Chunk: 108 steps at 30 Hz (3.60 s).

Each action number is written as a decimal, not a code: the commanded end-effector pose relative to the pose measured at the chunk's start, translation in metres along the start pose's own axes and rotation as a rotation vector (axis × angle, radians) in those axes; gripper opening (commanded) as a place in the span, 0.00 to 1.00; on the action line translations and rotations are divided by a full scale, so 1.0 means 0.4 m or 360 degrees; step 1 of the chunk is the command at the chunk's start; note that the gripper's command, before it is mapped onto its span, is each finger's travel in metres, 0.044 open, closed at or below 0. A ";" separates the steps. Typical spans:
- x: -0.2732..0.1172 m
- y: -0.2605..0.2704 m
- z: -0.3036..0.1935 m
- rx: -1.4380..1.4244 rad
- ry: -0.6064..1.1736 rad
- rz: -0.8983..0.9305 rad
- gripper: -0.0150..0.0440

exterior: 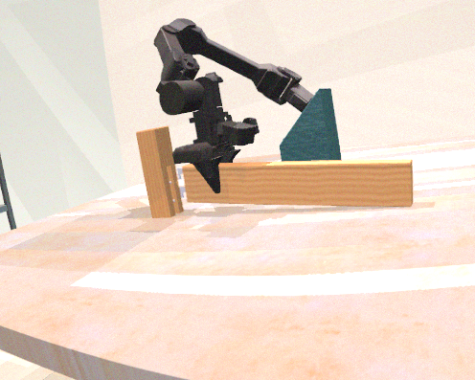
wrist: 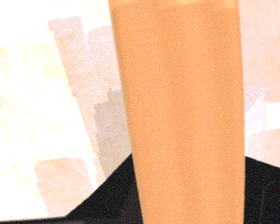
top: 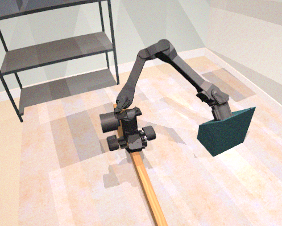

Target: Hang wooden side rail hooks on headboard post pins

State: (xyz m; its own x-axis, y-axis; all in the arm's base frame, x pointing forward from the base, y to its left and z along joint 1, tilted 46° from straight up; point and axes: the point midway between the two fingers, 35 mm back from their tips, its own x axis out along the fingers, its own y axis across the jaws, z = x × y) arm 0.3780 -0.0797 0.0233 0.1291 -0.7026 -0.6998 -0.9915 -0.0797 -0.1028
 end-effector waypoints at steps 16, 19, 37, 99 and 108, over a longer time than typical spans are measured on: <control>-0.013 -0.016 -0.005 -0.0001 -0.0001 -0.0022 0.25; -0.013 -0.017 -0.006 -0.0001 -0.0001 -0.0022 0.25; -0.011 -0.022 -0.011 -0.0001 -0.0001 -0.0023 0.25; -0.014 -0.021 -0.028 -0.0001 -0.0001 -0.0023 0.25; -0.011 -0.019 -0.031 -0.0001 -0.0001 -0.0023 0.25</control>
State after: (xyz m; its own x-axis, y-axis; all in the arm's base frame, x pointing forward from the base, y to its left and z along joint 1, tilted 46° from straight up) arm 0.3824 -0.0871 0.0321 0.1278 -0.7025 -0.7001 -0.9917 -0.0822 -0.0986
